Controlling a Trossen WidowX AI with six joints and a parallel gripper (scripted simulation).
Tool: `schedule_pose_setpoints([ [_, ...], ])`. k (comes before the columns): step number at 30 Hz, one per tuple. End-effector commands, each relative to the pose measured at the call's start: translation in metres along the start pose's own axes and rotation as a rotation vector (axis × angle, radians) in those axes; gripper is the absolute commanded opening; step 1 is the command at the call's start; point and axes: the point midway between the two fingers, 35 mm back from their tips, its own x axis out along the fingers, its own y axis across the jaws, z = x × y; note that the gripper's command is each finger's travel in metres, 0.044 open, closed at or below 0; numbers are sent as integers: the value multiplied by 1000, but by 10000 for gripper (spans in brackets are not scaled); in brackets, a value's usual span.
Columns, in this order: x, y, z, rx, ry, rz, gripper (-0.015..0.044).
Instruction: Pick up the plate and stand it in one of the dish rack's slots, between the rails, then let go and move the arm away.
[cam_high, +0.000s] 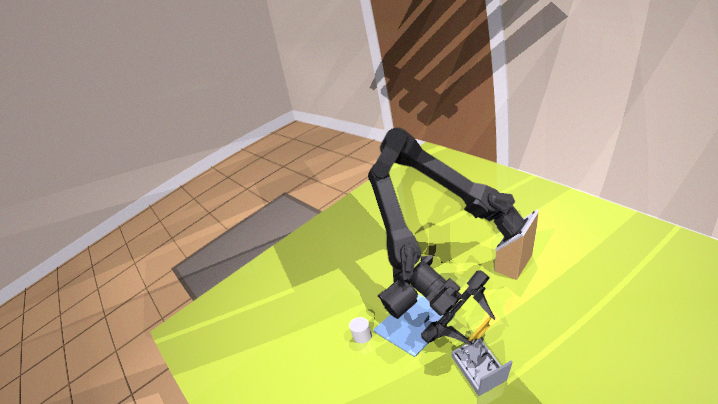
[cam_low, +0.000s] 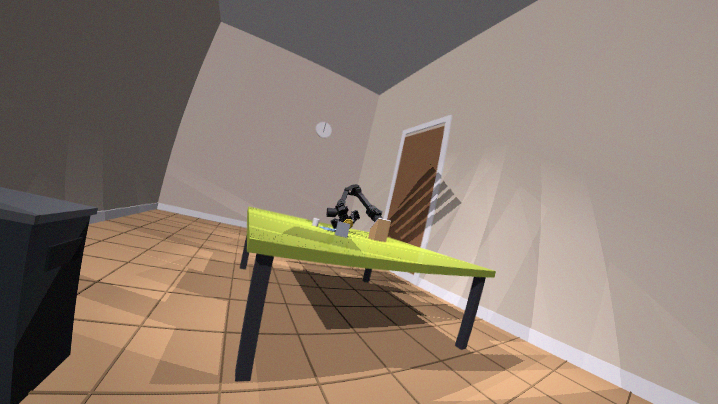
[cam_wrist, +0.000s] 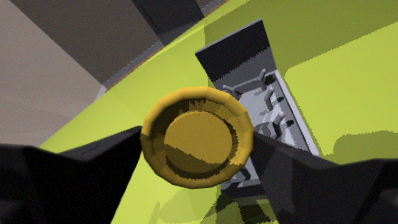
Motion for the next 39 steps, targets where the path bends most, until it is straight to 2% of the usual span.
schedule_pose_setpoints([
  [1,-3,-2,0,-96,-73,-17,0],
  [21,-24,-14,-11,-574,-338,-238,0],
  [33,-24,-14,-11,-578,-340,-241,0],
  [39,-12,-17,-4,-569,-331,-237,0],
])
